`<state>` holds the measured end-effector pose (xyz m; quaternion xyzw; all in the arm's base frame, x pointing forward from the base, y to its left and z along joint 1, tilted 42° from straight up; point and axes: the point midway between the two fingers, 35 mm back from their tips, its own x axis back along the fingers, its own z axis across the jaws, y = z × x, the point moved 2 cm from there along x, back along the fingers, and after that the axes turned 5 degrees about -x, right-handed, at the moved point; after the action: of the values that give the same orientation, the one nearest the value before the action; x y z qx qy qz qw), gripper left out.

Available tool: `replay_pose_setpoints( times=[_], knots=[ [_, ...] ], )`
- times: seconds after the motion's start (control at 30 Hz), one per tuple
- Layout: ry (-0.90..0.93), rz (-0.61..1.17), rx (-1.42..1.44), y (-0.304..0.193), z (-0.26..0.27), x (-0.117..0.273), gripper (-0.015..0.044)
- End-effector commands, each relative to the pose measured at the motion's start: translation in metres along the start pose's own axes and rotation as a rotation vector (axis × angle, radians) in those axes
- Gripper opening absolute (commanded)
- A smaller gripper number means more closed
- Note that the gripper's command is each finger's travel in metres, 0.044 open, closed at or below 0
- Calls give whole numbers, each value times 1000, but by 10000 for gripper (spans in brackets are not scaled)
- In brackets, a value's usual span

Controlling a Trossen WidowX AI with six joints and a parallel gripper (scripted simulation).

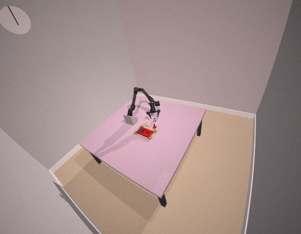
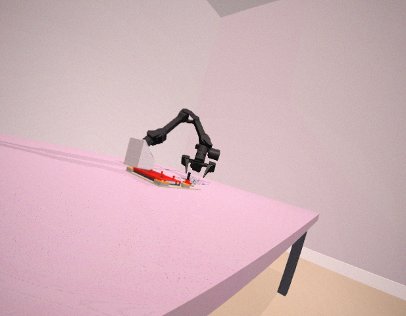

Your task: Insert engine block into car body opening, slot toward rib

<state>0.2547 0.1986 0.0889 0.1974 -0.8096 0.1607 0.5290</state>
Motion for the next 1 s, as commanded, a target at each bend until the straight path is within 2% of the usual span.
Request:
replay_pose_setpoints(
  times=[0.0, 0.6, 0.97],
  knots=[
    [-2, -1, -3, 1, -1, 5, 440],
    [3, -5, 2, 0, 0, 2, 440],
    [130, -300, 41, -16, 5, -10, 440]
  ],
)
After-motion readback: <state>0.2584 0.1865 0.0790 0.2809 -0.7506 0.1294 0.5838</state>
